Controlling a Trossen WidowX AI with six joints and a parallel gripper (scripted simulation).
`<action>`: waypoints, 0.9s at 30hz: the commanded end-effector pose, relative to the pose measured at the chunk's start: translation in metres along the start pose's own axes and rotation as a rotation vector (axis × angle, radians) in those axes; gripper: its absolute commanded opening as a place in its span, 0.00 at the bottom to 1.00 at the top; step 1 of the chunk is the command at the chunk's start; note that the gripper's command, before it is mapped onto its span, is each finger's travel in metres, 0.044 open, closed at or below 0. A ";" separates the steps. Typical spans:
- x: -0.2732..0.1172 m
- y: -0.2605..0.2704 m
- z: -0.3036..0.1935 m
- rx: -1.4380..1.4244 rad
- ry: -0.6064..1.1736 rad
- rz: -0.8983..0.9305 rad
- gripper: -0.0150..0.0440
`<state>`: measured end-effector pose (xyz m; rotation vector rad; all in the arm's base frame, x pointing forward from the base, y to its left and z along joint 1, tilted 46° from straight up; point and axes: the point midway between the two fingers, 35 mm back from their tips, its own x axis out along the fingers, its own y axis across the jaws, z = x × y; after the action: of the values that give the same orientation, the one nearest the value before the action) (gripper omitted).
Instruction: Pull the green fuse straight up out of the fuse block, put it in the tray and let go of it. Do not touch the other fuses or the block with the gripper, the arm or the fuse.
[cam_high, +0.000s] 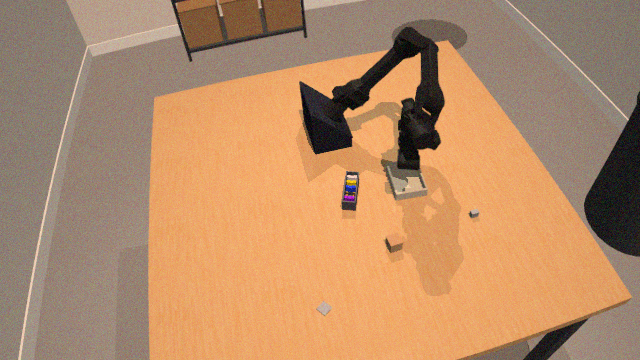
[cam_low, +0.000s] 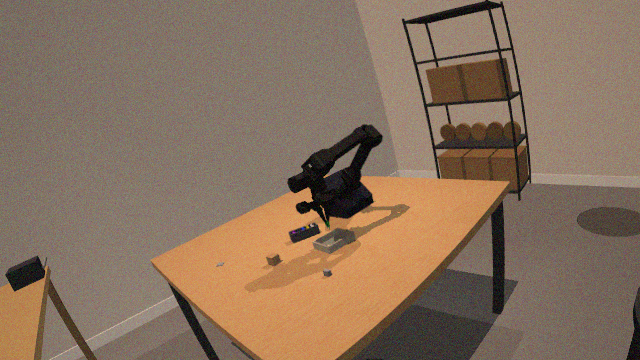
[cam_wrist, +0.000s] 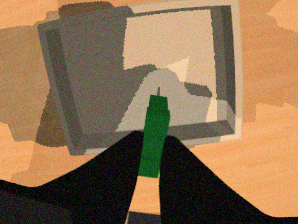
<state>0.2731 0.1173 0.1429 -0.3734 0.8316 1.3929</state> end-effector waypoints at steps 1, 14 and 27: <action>0.000 0.007 0.005 0.013 -0.006 0.007 0.25; 0.016 0.007 0.006 0.012 -0.005 0.007 0.25; 0.036 0.008 0.006 0.012 -0.007 0.007 0.25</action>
<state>0.2681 0.1441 0.1284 -0.3648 0.8320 1.3925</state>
